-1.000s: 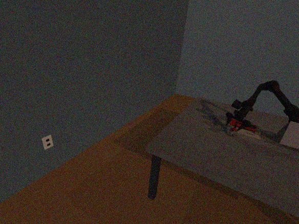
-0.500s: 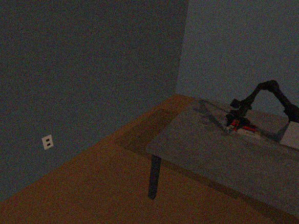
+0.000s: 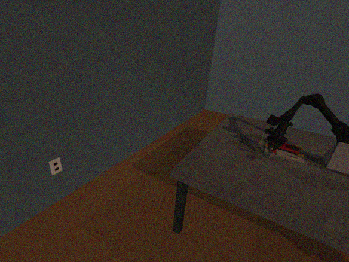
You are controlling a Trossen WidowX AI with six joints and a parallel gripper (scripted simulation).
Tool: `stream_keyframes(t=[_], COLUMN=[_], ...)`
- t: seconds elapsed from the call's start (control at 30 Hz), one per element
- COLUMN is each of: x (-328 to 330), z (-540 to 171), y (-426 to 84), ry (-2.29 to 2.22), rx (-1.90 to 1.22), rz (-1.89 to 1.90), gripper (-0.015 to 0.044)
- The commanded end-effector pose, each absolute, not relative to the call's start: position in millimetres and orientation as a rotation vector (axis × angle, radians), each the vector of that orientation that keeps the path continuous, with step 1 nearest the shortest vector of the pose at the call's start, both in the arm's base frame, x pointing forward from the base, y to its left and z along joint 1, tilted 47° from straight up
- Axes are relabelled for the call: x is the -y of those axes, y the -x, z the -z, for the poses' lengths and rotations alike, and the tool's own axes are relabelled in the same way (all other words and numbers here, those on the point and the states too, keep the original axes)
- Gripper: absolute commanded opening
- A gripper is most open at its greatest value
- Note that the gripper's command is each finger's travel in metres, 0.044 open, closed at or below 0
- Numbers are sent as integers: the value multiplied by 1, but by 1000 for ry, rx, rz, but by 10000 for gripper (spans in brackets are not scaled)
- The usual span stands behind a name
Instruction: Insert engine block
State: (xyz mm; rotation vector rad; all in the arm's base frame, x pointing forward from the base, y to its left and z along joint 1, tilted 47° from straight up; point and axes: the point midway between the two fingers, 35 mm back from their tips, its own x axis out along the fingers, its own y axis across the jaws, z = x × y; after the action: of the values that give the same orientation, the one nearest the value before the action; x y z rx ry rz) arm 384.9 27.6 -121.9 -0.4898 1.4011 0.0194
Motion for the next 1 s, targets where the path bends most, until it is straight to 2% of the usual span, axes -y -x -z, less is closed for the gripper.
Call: stream_keyframes(t=[0.0,0.5,0.97], x=[-30,-37,-44], z=[122,121,116], y=[-388,-388,-388], ry=[391,48,-248], rx=[-1407,-1361,-1187], rz=[103,550,950], gripper=[440,440,440])
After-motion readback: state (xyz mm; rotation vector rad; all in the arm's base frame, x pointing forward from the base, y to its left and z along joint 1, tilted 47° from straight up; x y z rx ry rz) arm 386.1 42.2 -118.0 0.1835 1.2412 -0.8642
